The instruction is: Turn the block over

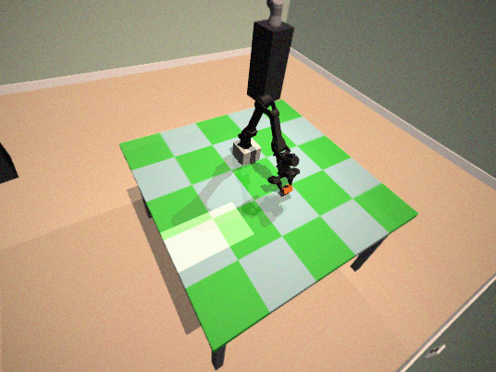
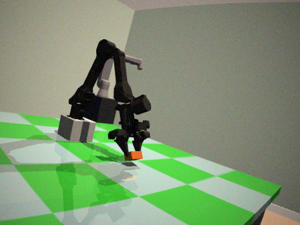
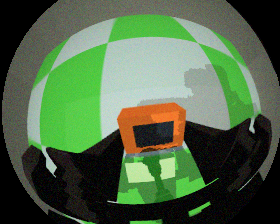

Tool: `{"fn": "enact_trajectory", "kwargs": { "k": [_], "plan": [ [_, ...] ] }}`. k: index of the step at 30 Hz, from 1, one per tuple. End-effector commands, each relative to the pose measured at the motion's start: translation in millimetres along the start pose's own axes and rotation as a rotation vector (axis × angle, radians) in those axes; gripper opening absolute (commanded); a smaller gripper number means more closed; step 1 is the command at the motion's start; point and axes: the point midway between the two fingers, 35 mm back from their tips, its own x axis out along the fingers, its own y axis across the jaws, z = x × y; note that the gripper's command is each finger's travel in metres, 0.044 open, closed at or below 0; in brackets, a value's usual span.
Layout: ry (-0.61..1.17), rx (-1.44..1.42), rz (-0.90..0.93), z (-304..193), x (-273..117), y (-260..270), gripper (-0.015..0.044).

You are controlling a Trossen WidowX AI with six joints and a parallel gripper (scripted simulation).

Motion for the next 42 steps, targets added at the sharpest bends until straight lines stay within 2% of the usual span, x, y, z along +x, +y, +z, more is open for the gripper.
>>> {"fn": "enact_trajectory", "kwargs": {
  "k": [1, 23, 42],
  "plan": [
    [-0.031, 0.008, -0.002, 3.4, -2.6, -0.3, 0.0000],
    [-0.304, -0.003, -0.003, -0.6, 34.1, 2.9, 0.0000],
    [-0.566, 0.004, -0.004, -13.5, 26.1, 0.2, 0.0000]
  ]
}}
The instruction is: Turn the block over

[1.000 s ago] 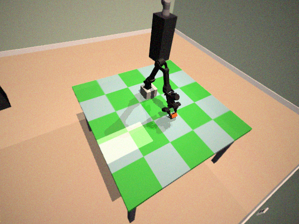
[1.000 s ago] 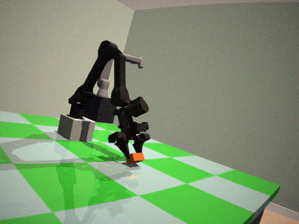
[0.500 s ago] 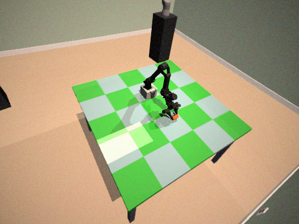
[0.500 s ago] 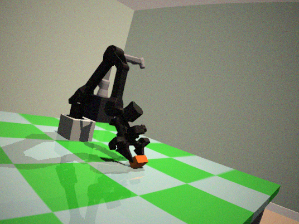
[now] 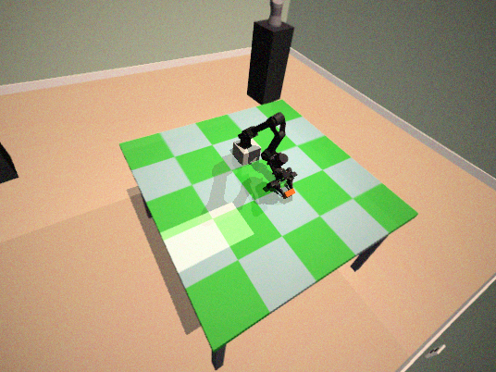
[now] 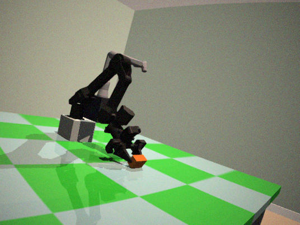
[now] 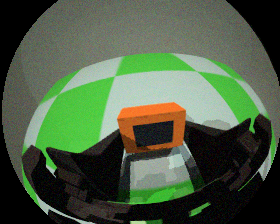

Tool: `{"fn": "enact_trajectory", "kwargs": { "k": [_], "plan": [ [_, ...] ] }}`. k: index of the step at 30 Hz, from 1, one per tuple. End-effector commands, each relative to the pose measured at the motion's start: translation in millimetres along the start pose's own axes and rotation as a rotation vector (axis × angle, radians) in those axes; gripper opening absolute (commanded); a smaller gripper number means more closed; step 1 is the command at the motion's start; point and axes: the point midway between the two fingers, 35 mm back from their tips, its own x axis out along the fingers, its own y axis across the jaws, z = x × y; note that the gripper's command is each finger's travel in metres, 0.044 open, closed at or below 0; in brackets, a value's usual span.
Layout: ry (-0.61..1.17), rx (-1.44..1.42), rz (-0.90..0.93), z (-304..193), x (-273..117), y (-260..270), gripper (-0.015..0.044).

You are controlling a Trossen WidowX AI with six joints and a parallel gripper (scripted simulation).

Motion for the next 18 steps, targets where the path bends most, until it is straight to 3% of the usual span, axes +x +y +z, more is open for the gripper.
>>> {"fn": "enact_trajectory", "kwargs": {
  "k": [1, 18],
  "plan": [
    [-0.048, -0.003, -0.006, -2.8, -7.9, -2.3, 0.0000],
    [-0.088, 0.005, -0.005, 0.5, -12.4, -2.7, 0.0000]
  ]
}}
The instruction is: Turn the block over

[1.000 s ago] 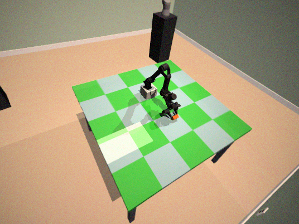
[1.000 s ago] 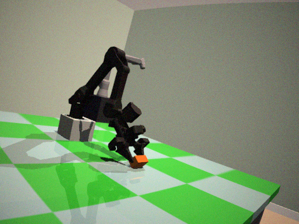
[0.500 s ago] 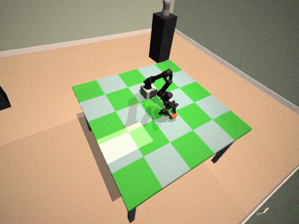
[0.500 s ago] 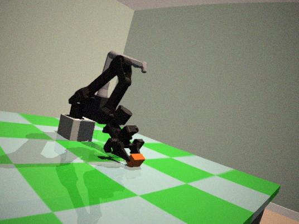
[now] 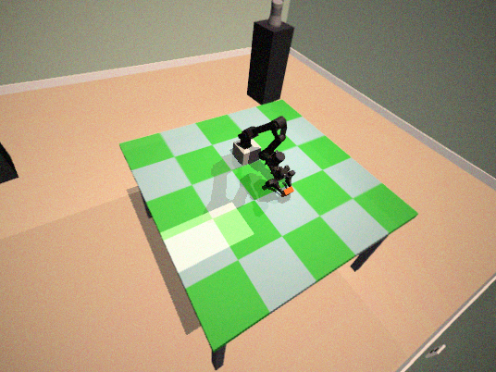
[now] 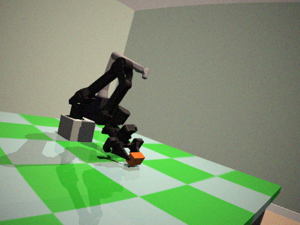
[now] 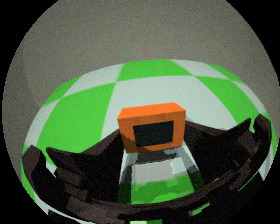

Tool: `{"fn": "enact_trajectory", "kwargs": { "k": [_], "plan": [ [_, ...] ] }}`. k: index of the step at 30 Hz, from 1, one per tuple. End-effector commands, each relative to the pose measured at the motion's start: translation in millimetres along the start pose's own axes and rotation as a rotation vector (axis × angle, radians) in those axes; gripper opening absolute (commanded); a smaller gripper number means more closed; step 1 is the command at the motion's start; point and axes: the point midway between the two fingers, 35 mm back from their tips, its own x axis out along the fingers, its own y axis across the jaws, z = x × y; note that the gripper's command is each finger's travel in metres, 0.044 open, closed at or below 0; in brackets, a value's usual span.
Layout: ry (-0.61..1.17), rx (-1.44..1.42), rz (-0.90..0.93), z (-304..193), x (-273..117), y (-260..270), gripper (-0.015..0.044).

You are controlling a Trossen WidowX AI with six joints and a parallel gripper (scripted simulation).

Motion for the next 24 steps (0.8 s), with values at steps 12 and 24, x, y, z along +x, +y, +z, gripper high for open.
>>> {"fn": "enact_trajectory", "kwargs": {
  "k": [12, 24],
  "plan": [
    [-0.009, -0.002, -0.004, 1.9, -0.3, -0.4, 0.0184],
    [-0.009, -0.002, -0.004, 1.9, -0.3, -0.4, 0.0440]
  ]
}}
